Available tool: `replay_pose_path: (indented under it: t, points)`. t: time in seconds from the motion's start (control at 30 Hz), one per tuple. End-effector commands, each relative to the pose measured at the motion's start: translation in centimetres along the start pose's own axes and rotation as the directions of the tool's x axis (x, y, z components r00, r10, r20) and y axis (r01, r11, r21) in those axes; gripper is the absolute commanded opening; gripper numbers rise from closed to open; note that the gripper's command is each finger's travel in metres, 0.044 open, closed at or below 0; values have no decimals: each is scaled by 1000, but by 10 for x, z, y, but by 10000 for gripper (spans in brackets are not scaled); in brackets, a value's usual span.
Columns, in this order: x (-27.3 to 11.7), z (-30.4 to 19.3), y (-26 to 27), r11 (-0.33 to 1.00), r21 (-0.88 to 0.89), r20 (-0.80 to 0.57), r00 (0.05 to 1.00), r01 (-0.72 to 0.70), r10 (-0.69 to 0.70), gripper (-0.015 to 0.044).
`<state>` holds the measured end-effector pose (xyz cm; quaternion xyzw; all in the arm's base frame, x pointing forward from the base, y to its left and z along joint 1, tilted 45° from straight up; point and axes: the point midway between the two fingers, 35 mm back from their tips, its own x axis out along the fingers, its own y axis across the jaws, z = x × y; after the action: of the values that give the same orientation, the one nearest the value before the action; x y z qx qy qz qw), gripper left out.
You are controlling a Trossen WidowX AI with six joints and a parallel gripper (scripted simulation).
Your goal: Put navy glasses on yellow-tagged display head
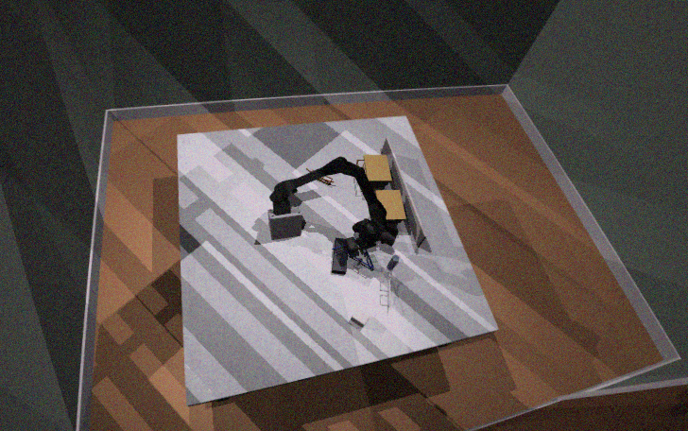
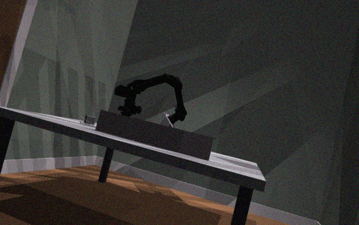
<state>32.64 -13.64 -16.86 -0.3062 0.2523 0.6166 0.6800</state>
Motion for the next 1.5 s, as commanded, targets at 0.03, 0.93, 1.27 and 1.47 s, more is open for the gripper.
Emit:
replay_pose_path:
  t: [0.03, 0.93, 1.27, 1.47]
  points:
    - [0, 4, -5, 1000, 4, 1, 1000, 4, -4, 0]
    - [0, 21, -24, 1000, 4, 2, 1000, 4, -4, 0]
    - [0, 31, -29, 1000, 4, 3, 1000, 4, -5, 0]
    - [0, 36, -32, 1000, 4, 3, 1000, 5, -5, 0]
